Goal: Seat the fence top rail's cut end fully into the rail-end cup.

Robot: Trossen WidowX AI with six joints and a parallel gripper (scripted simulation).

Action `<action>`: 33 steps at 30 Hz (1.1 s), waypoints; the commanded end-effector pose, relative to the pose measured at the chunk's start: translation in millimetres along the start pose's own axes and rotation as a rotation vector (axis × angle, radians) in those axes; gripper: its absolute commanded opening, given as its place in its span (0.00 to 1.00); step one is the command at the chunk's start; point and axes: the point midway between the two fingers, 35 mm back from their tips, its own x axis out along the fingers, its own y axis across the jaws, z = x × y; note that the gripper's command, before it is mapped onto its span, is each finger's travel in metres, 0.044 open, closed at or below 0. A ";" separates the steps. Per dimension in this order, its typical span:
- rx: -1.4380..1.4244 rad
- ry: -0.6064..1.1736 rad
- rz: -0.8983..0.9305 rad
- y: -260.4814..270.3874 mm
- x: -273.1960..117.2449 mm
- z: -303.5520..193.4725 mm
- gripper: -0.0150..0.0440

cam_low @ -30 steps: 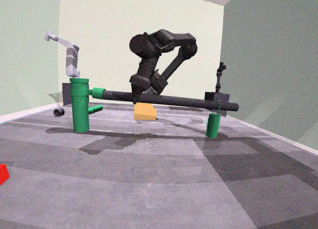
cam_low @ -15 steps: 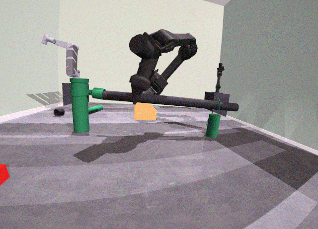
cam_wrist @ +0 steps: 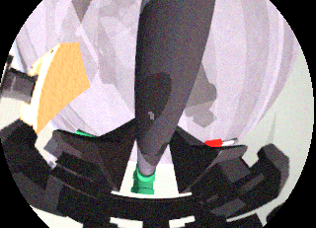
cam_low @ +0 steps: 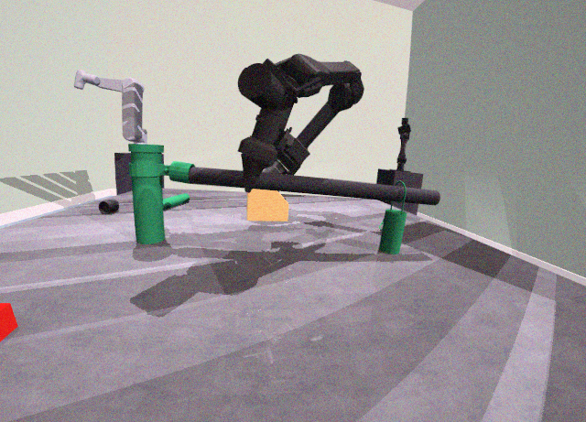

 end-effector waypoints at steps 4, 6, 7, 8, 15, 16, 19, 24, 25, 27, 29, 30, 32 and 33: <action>0.000 0.000 0.000 0.0 0.0 0.0 0.25; 0.000 0.000 0.000 0.0 0.0 0.0 0.25; 0.000 0.000 0.000 0.0 0.0 0.0 0.25; 0.000 0.000 0.000 0.0 0.0 0.0 0.25; 0.000 0.002 0.000 0.1 -0.5 -0.5 0.25; 0.001 0.002 0.000 0.2 -0.6 -0.6 0.25; 0.001 0.004 0.000 0.3 -1.1 -1.1 0.25; 0.001 0.007 0.000 0.5 -1.9 -1.9 0.25; 0.002 0.008 0.000 0.5 -2.1 -2.1 0.25; 0.002 0.009 0.000 0.6 -2.3 -2.4 0.25; 0.002 0.009 0.000 0.6 -2.6 -2.8 0.25; 0.002 0.010 0.000 0.7 -2.8 -2.9 0.25; 0.002 0.010 0.000 0.7 -3.0 -3.3 0.25; 0.002 0.011 0.000 0.7 -3.1 -3.5 0.25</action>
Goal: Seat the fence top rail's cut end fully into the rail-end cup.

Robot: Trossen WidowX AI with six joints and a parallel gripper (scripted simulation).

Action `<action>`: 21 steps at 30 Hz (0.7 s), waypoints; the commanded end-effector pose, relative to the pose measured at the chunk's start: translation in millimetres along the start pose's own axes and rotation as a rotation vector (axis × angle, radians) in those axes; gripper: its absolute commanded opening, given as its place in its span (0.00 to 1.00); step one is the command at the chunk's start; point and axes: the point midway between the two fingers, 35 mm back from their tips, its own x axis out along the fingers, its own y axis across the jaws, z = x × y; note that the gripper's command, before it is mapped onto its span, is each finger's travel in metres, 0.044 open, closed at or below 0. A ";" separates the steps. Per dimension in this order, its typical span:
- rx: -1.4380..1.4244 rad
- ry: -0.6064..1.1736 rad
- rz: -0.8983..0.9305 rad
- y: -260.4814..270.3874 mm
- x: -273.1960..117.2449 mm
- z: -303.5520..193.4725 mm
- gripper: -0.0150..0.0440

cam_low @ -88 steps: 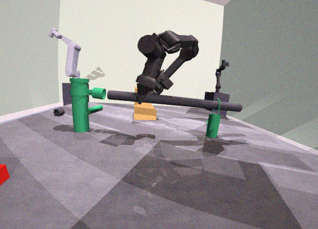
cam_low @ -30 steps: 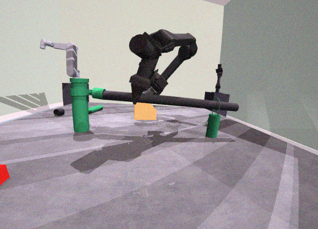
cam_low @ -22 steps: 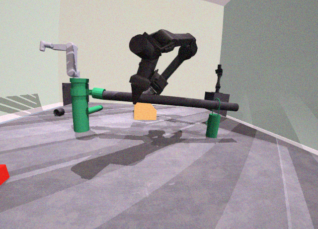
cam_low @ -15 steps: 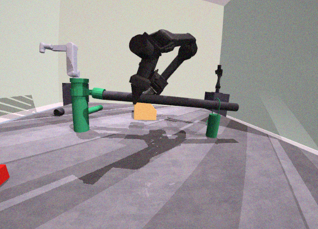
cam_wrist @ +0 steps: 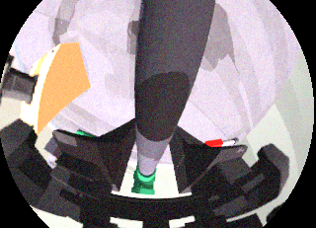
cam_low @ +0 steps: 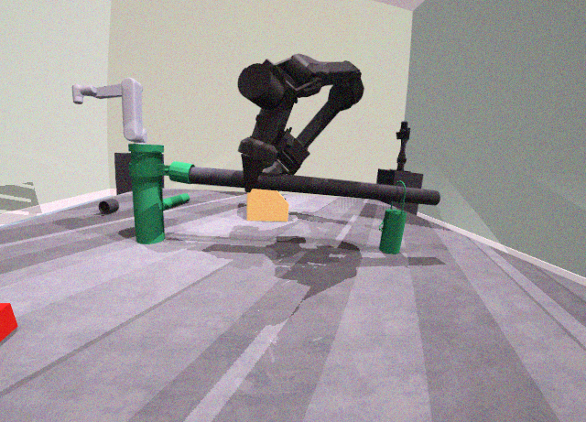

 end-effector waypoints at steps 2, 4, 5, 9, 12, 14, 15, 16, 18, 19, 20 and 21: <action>0.001 0.012 -0.002 0.0 -3.2 -3.9 0.25; 0.001 0.012 -0.002 0.0 -3.4 -4.3 0.25; 0.001 0.012 -0.002 0.0 -3.5 -4.5 0.25; 0.001 0.013 -0.002 0.0 -3.9 -5.4 0.25; 0.001 0.013 -0.002 0.0 -4.2 -6.0 0.25; 0.001 0.013 -0.002 0.0 -4.3 -6.4 0.25; 0.001 0.013 -0.002 0.0 -4.4 -6.7 0.25; 0.001 0.013 -0.002 0.0 -4.5 -6.9 0.25; 0.001 0.013 -0.002 0.1 -4.6 -7.4 0.25; 0.001 0.013 -0.002 0.1 -4.7 -7.6 0.25; 0.001 0.013 -0.002 0.1 -4.8 -7.8 0.25; 0.001 0.013 -0.002 0.1 -4.9 -8.1 0.25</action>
